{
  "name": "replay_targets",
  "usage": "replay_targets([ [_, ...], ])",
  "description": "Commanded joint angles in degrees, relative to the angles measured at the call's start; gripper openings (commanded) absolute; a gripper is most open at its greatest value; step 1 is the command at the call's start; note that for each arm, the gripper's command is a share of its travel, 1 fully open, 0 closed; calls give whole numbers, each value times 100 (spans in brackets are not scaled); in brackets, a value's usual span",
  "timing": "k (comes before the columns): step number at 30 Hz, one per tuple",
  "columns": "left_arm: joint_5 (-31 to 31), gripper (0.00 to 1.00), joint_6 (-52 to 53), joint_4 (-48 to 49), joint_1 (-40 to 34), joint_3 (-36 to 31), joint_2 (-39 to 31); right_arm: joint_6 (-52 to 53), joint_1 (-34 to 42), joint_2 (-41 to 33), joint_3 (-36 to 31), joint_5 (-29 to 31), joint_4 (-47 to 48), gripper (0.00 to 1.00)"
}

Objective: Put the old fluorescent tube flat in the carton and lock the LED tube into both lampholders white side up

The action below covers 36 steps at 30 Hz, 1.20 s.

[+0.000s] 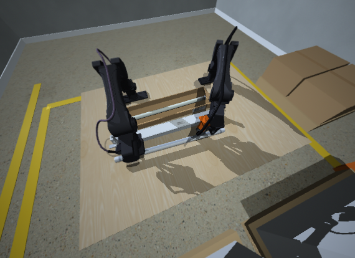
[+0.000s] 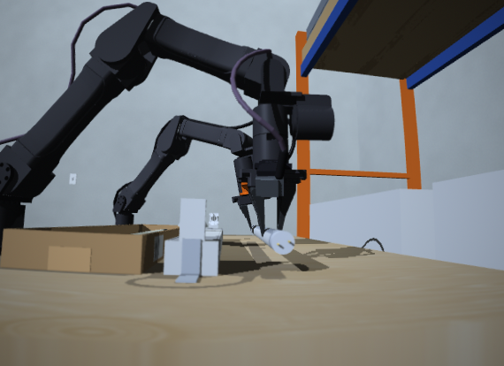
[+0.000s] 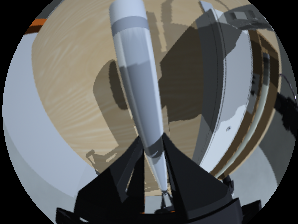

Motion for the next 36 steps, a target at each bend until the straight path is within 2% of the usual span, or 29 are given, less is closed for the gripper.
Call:
replay_targets([
  [1,-60,11,-50,219,-70,-114,-285,-14,-49,-219,-169,63,192,11],
  [6,-51,11,-11,177,4,98,-315,-23,-52,-231,189,64,-39,11],
  [8,-59,11,-22,211,-23,68,-320,-13,-40,-234,53,64,180,11],
  [9,-63,11,-28,218,-49,-182,-297,-13,-42,-238,-230,63,193,11],
  [14,-29,11,-35,238,-43,-141,-358,-12,-43,-271,-191,63,175,11],
  [20,-138,11,-59,510,-41,-417,-457,-3,-39,-384,-436,63,464,11],
  [24,-121,11,6,289,20,-162,-449,-25,-59,-380,-70,65,201,11],
  [26,-134,11,-12,470,-17,-212,-472,-6,-50,-394,-191,69,437,11],
  [27,-138,11,-18,494,-43,-222,-484,-6,-48,-389,-465,67,452,11],
  [28,-141,11,-25,504,-74,-466,-456,-5,-47,-397,-525,68,473,11],
  [31,-89,11,-16,460,-77,-344,-472,-8,-47,-396,-412,66,352,11],
  [36,-196,11,-66,714,-110,-649,-557,4,-43,-496,-643,70,663,11],
])
